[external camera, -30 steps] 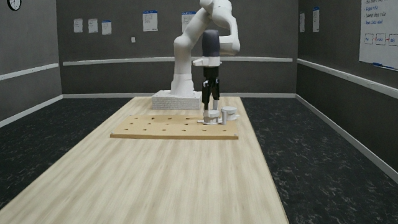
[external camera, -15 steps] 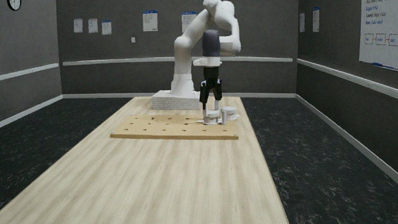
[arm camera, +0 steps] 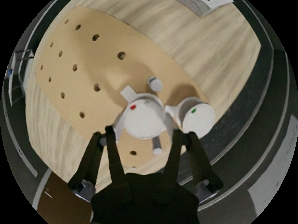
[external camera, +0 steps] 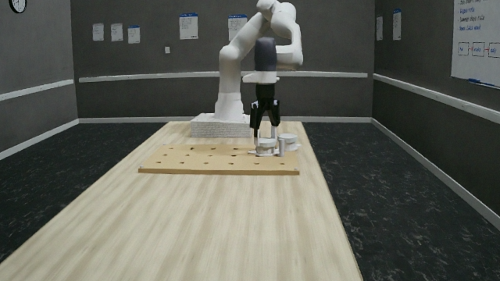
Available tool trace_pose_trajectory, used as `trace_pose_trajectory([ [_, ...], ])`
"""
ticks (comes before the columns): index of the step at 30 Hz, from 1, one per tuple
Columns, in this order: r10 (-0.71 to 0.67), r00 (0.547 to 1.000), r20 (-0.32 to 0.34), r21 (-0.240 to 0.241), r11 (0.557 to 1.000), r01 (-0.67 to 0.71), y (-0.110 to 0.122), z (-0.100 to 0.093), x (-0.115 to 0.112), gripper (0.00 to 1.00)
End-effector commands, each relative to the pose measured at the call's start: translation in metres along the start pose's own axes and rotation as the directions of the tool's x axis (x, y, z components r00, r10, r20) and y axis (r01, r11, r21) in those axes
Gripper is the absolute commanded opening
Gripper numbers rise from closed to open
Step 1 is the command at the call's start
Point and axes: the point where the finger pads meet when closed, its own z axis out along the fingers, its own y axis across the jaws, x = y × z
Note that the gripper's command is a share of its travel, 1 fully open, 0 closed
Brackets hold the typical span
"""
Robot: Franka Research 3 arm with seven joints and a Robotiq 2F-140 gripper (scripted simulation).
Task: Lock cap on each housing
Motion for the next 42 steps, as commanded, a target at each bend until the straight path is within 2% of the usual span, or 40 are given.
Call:
trace_pose_trajectory([
  [1,0.109,0.994,-0.001,-0.001,0.994,-0.109,0.0007,-0.0002,-0.0008,0.1],
  [8,0.232,0.973,-0.002,-0.001,0.973,-0.232,0.0008,-0.0002,-0.0007,0.1],
  [19,0.464,0.886,-0.001,0.0,0.886,-0.464,0.0007,-0.0003,-0.0008,0.1],
  [34,0.509,0.861,-0.001,0.0,0.861,-0.509,0.0007,-0.0003,-0.0008,0.1],
  [40,0.546,0.838,-0.001,0.0,0.838,-0.546,0.0007,-0.0002,-0.0008,0.1],
  [42,0.575,0.818,-0.002,0.0,0.818,-0.575,0.0007,-0.0002,-0.0008,0.1],
])
